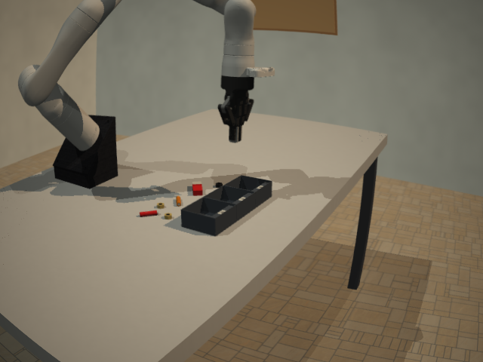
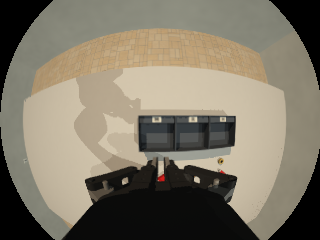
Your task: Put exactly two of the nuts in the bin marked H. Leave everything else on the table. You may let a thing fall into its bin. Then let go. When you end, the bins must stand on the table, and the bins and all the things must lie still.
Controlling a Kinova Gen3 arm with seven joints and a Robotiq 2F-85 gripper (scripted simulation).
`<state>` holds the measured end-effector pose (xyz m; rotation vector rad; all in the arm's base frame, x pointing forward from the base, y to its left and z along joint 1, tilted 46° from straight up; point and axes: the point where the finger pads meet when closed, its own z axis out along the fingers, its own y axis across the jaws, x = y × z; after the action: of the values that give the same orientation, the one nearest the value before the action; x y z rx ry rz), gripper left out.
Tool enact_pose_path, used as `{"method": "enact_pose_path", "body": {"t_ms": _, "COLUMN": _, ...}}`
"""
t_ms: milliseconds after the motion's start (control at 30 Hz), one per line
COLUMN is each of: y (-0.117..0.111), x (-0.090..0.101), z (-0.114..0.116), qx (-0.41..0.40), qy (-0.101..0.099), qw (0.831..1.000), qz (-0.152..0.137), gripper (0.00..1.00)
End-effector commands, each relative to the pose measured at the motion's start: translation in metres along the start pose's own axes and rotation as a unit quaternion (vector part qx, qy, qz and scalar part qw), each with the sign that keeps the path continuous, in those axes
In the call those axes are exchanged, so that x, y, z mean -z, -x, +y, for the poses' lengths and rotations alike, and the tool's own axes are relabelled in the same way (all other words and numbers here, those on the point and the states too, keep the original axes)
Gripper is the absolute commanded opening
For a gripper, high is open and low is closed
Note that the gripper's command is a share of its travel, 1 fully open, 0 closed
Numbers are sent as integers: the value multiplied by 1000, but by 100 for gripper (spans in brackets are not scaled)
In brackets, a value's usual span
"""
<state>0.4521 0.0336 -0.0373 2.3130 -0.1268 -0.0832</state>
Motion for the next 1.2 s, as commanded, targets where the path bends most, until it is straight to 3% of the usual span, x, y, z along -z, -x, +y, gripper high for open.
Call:
{"method": "enact_pose_path", "body": {"t_ms": 0, "y": -5, "x": 34, "z": -6, "qx": 3, "qy": -11, "qw": 1000, "qz": 13, "gripper": 9}}
{"method": "enact_pose_path", "body": {"t_ms": 133, "y": -4, "x": 66, "z": -6, "qx": 3, "qy": -11, "qw": 1000, "qz": 13, "gripper": 9}}
{"method": "enact_pose_path", "body": {"t_ms": 467, "y": -4, "x": 66, "z": -6, "qx": 3, "qy": -11, "qw": 1000, "qz": 13, "gripper": 9}}
{"method": "enact_pose_path", "body": {"t_ms": 500, "y": 0, "x": 59, "z": -8, "qx": 28, "qy": -10, "qw": 999, "qz": 13, "gripper": 31}}
{"method": "enact_pose_path", "body": {"t_ms": 600, "y": 12, "x": 38, "z": -14, "qx": 98, "qy": -9, "qw": 995, "qz": 14, "gripper": 31}}
{"method": "enact_pose_path", "body": {"t_ms": 767, "y": 31, "x": 2, "z": -25, "qx": 98, "qy": -9, "qw": 995, "qz": 14, "gripper": 31}}
{"method": "enact_pose_path", "body": {"t_ms": 833, "y": 31, "x": 2, "z": -25, "qx": 98, "qy": -9, "qw": 995, "qz": 14, "gripper": 31}}
{"method": "enact_pose_path", "body": {"t_ms": 1167, "y": 70, "x": -65, "z": -46, "qx": 98, "qy": -9, "qw": 995, "qz": 14, "gripper": 31}}
